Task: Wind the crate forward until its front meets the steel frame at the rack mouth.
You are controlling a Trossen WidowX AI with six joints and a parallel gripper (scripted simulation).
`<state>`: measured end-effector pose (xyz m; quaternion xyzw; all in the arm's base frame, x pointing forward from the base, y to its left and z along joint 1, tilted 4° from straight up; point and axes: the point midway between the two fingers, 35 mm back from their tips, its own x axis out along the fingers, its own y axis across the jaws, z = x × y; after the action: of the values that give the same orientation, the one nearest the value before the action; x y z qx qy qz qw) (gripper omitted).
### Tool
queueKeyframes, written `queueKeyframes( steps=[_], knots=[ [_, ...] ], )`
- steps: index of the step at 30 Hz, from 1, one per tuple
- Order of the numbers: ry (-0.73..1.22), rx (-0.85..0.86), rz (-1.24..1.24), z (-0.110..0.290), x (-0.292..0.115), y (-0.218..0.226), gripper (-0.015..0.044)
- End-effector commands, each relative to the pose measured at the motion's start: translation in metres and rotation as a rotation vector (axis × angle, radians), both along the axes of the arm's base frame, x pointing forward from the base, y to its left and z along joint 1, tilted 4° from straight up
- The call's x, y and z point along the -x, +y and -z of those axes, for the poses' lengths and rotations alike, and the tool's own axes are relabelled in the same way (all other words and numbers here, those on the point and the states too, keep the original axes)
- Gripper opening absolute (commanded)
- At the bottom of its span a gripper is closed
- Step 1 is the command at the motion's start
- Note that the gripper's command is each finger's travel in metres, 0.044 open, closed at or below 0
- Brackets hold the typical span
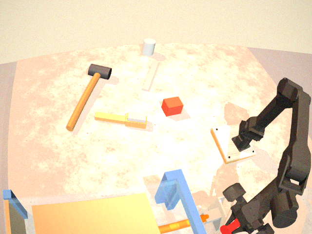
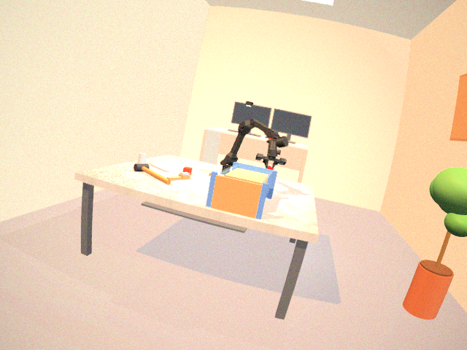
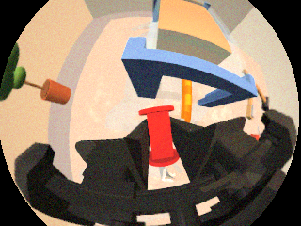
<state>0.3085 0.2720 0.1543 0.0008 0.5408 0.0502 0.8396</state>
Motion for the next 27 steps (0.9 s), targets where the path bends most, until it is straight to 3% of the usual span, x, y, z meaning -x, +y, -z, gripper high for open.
queueKeyframes(
  steps=[1, 27],
  knots=[
    [0.027, -0.015, -0.026, 0.003, 0.014, 0.014, 0.0000],
    [0.030, -0.016, -0.026, 0.000, 0.050, 0.034, 0.0000]
  ],
)
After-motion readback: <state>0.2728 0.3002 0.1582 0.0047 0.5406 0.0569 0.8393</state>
